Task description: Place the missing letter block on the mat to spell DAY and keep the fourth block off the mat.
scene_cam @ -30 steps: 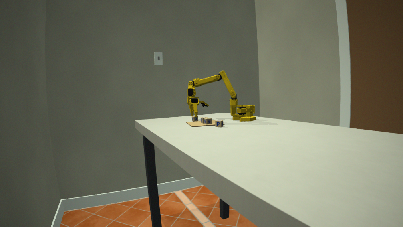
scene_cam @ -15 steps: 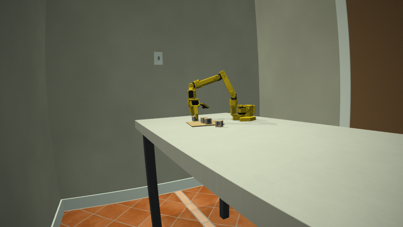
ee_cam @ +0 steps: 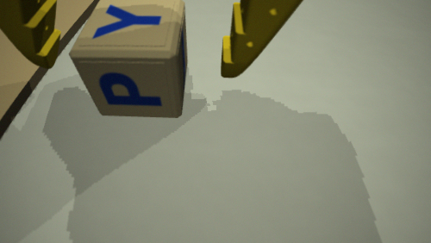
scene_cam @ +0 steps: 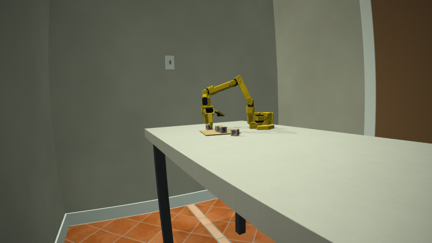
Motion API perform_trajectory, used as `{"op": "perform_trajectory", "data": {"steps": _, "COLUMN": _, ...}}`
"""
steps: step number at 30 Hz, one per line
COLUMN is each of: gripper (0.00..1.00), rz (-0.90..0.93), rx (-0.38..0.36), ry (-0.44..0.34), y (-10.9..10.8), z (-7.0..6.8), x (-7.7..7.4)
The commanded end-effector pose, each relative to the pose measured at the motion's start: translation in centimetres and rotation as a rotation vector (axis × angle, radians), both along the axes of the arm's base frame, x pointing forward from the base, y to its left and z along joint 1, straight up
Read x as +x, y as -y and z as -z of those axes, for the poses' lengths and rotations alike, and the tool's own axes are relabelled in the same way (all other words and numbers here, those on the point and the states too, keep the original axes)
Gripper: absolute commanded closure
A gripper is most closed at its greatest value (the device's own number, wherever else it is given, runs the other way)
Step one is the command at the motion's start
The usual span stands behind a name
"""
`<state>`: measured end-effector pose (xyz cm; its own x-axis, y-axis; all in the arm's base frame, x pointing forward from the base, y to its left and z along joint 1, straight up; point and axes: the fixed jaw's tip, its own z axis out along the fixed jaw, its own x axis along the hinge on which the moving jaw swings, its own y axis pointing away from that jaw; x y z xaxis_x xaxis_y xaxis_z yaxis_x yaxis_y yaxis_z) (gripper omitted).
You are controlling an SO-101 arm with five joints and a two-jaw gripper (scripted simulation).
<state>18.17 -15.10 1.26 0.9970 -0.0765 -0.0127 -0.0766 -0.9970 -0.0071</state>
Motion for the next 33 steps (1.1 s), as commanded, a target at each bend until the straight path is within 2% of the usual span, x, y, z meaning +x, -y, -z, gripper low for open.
{"op": "perform_trajectory", "data": {"steps": 1, "gripper": 0.68, "rz": 0.0, "rx": -0.091, "ry": 0.116, "y": 1.27, "z": -2.72, "x": 1.32}}
{"op": "perform_trajectory", "data": {"steps": 19, "gripper": 0.72, "rz": 0.0, "rx": -0.09, "ry": 0.117, "y": 1.04, "z": -2.71, "x": 1.36}}
{"op": "perform_trajectory", "data": {"steps": 33, "gripper": 0.83, "rz": 0.0, "rx": -0.088, "ry": 0.119, "y": 0.41, "z": -2.68, "x": 1.44}}
